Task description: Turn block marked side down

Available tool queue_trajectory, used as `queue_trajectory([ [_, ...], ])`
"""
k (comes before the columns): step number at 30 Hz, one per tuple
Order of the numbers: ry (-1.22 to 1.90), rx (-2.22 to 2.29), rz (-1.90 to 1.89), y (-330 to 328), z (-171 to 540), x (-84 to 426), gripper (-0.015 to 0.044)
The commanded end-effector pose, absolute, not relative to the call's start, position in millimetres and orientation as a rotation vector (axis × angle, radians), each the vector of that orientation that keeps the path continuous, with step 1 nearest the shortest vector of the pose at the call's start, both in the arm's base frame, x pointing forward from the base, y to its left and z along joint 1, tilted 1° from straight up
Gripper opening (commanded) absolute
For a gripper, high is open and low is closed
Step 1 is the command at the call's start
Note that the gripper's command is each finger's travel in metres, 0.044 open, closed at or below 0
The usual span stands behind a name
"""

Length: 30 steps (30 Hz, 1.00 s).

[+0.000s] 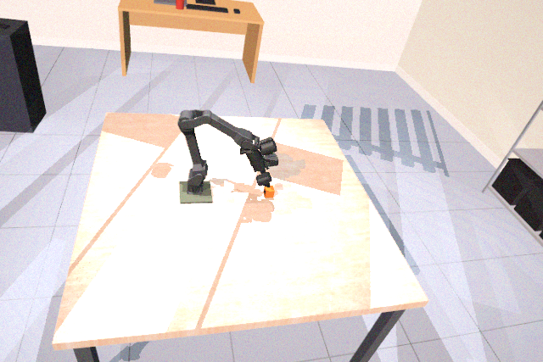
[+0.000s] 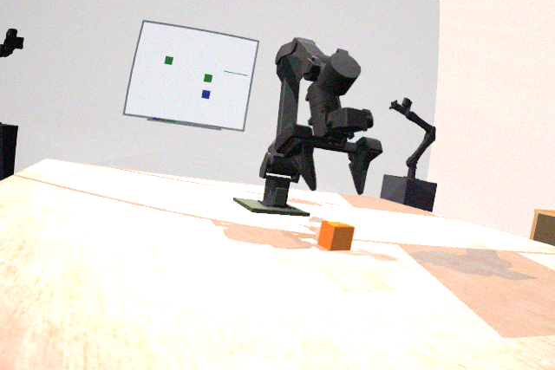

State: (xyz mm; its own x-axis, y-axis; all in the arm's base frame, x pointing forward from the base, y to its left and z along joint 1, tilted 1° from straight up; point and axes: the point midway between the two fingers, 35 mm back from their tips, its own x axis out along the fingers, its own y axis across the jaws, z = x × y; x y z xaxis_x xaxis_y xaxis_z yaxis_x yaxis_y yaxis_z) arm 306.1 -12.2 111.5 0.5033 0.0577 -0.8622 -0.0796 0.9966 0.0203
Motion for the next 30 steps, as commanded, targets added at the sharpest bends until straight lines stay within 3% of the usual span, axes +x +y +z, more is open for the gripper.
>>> queue_trajectory([
  [1, 1.090, -0.025, 0.086, -12, 118, 310, 0.0440],
  [15, 1.550, -0.053, 0.076, -12, 135, 342, 0.0440],
  [30, 1.556, -0.054, 0.075, -11, 95, 343, 0.0440],
])
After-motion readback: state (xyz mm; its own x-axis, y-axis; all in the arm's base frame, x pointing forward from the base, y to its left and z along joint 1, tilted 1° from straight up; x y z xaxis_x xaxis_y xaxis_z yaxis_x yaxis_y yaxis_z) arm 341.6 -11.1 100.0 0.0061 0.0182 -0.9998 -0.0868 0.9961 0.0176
